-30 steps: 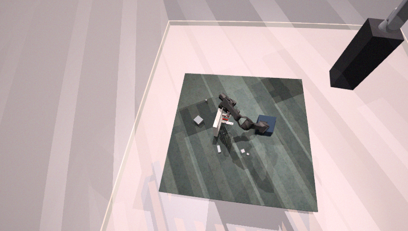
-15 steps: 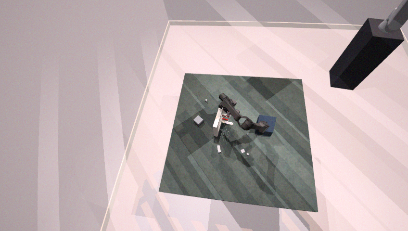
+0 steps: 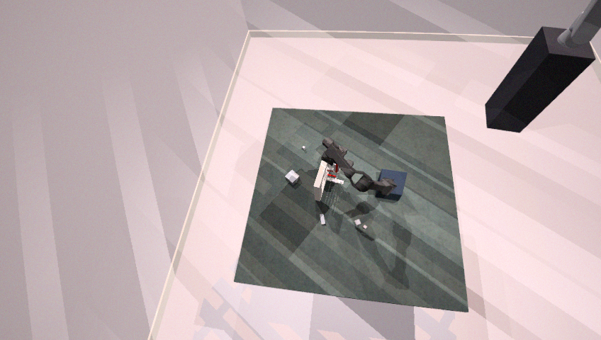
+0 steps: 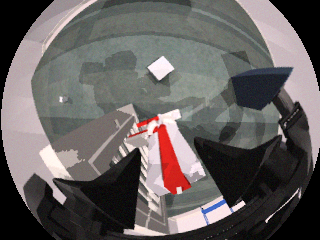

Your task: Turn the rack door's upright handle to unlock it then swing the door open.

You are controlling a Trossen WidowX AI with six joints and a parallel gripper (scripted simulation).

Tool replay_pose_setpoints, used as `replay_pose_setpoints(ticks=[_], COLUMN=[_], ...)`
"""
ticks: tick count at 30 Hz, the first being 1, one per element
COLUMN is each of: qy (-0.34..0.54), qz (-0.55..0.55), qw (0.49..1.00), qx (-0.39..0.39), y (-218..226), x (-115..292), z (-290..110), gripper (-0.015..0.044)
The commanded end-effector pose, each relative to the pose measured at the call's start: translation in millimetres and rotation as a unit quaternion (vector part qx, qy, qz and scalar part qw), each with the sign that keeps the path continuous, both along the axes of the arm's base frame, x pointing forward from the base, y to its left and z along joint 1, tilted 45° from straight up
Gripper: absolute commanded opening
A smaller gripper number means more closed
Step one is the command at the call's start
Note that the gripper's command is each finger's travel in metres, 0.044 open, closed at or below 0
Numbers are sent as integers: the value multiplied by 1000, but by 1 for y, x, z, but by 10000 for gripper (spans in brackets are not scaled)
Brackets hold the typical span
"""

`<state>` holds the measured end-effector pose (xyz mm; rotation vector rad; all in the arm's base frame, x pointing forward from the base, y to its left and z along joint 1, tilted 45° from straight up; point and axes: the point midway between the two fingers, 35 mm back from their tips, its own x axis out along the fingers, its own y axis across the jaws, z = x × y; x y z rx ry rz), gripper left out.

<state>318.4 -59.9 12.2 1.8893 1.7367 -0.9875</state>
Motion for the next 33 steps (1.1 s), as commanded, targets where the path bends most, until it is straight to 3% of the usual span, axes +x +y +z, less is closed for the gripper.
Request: replay_pose_setpoints(ticks=[1,8,16,24,33], qy=[-55,-175,-305,-423,-535], qz=[57,179,312,432,547], qw=[997,968,900,796,643], qx=[3,6,9,11,13], y=[1,1,1,1,1], x=[0,0,0,0,0], z=[0,0,0,0,0], gripper=[296,296,296,296,296])
